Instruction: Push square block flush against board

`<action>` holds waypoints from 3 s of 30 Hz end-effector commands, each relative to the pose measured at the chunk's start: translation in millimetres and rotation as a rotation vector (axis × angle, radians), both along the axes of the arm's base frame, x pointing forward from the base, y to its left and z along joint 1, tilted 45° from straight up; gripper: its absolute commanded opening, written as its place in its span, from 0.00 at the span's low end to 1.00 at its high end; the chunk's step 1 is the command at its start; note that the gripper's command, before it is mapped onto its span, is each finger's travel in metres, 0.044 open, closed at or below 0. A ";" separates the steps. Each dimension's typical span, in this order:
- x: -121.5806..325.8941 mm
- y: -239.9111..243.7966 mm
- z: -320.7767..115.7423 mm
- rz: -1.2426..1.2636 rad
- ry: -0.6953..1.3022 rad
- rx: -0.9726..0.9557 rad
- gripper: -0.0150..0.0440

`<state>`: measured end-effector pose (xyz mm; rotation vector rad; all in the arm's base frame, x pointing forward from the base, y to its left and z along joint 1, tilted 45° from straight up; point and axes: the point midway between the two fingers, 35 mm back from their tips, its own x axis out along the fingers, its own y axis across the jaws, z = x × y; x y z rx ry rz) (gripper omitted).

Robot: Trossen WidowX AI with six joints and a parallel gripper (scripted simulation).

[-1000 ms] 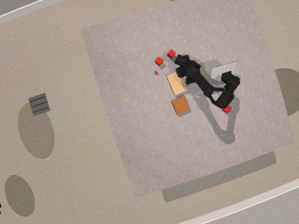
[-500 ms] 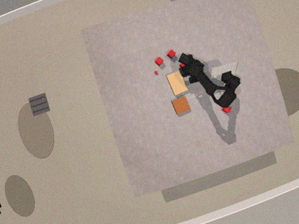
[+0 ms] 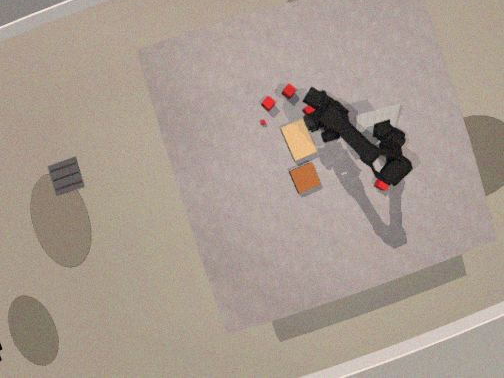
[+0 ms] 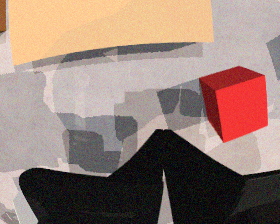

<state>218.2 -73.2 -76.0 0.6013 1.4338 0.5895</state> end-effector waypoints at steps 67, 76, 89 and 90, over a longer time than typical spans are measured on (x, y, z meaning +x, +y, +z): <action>77.4 64.7 -0.7 0.067 -0.078 -0.003 0.25; 62.8 63.4 -3.0 0.067 -0.078 -0.004 0.25; 41.3 62.9 -5.7 0.067 -0.077 -0.004 0.25; 39.6 62.9 -5.9 0.067 -0.076 -0.004 0.25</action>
